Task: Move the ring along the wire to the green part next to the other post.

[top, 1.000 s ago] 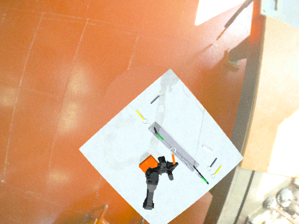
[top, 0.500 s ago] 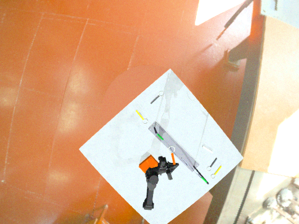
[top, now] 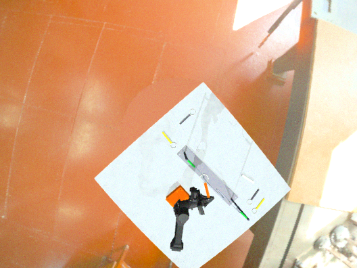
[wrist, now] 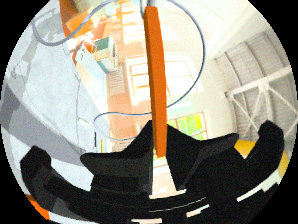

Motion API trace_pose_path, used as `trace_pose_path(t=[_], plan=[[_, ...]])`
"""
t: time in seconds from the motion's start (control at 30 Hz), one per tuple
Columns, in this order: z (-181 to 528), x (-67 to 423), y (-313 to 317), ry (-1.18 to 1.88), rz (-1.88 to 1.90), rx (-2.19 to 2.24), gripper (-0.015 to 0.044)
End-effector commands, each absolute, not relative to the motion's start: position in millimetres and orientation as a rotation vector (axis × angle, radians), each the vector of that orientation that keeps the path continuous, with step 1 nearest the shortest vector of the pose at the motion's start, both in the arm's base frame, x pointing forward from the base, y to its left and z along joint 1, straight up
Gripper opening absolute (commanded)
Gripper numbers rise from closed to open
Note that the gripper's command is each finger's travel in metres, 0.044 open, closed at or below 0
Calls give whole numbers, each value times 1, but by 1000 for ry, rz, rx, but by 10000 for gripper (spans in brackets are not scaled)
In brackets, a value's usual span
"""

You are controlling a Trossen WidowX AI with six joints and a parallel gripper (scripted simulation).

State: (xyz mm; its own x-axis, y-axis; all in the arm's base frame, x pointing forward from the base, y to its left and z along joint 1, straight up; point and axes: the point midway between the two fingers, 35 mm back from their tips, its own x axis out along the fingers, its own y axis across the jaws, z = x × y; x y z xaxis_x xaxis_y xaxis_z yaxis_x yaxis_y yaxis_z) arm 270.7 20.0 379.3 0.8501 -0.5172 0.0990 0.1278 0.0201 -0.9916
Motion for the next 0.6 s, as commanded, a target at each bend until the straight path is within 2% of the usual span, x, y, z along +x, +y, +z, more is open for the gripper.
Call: trace_pose_path(t=[0.0,0.57], plan=[[379,271,20,317,-521,-1530,-150],[386,271,21,280,-565,-1737,-150]])
